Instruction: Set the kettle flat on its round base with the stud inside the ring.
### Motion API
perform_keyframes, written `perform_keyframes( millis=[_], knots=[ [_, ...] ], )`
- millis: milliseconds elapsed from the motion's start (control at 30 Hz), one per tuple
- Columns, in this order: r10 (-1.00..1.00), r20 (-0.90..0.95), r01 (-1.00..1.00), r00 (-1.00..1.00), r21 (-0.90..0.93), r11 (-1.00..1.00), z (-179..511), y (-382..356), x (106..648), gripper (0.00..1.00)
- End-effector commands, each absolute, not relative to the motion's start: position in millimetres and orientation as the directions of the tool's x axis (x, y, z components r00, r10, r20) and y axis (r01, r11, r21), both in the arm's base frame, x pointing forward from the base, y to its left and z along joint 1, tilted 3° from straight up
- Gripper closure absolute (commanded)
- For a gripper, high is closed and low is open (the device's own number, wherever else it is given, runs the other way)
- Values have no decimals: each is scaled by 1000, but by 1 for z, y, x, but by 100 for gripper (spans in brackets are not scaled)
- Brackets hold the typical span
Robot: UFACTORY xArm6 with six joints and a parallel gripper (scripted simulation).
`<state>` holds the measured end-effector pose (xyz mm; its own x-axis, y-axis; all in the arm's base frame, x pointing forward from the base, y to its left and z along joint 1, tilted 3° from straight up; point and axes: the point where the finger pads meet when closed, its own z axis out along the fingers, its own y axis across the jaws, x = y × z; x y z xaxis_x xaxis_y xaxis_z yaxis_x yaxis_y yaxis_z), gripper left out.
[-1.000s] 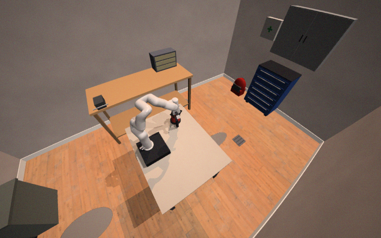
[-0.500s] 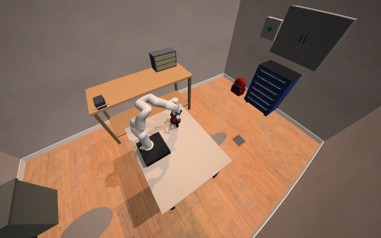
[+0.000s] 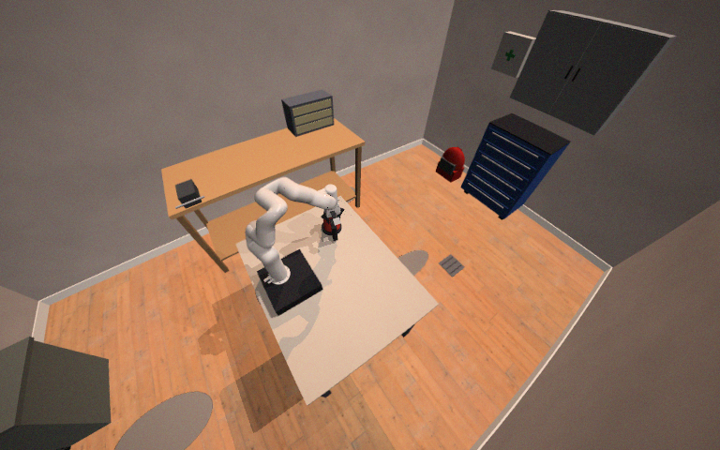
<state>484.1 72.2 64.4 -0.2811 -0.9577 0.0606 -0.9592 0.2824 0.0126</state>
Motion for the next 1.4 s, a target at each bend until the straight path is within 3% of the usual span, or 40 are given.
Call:
perform_keyframes(
  millis=[0, 867, 1367],
  knots=[
    [-958, 59, -959, -281, 8, 282, 66, 72, 486, 19],
    [-958, 59, -959, -281, 8, 282, 69, 73, 486, 19],
    [-958, 59, -959, -281, 8, 282, 154, 77, 488, 19]
  ],
)
